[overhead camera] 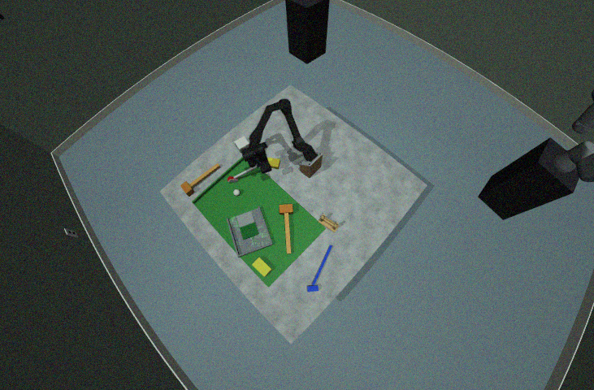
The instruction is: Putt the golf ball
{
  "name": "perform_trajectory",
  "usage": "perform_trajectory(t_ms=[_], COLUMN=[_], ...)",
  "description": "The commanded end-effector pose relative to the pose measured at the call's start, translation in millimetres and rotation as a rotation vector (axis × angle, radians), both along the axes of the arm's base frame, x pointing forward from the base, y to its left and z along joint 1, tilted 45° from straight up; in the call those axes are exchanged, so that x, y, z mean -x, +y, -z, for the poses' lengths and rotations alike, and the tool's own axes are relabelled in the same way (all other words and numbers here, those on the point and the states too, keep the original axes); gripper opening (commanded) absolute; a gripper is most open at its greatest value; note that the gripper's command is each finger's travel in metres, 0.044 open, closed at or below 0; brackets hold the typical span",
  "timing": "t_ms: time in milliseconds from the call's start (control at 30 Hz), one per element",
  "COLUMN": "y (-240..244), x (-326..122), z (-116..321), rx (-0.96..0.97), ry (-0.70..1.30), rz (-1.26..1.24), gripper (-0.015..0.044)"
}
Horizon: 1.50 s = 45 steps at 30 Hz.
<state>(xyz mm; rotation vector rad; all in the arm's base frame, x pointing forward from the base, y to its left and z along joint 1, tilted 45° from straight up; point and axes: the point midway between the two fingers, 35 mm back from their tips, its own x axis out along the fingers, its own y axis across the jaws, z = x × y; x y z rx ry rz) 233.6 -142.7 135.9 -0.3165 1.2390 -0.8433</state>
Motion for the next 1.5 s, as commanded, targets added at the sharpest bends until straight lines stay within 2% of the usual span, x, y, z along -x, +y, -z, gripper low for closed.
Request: perform_trajectory(t_ms=[0,200,333,533,833,1467], y=[6,65,92,99,134,131], x=[-6,-44,-52,-52,-47,-48], z=[6,61,86,80,44,49], rx=[-0.005,-0.019,-0.01,-0.012,-0.013,-0.012], ry=[-0.001,-0.002,-0.004,-0.004,-0.003,-0.001], rz=[0.0,-0.004,-0.007,-0.007,-0.007,-0.013], gripper=[0.0,0.0,0.0,0.0,0.0,0.0])
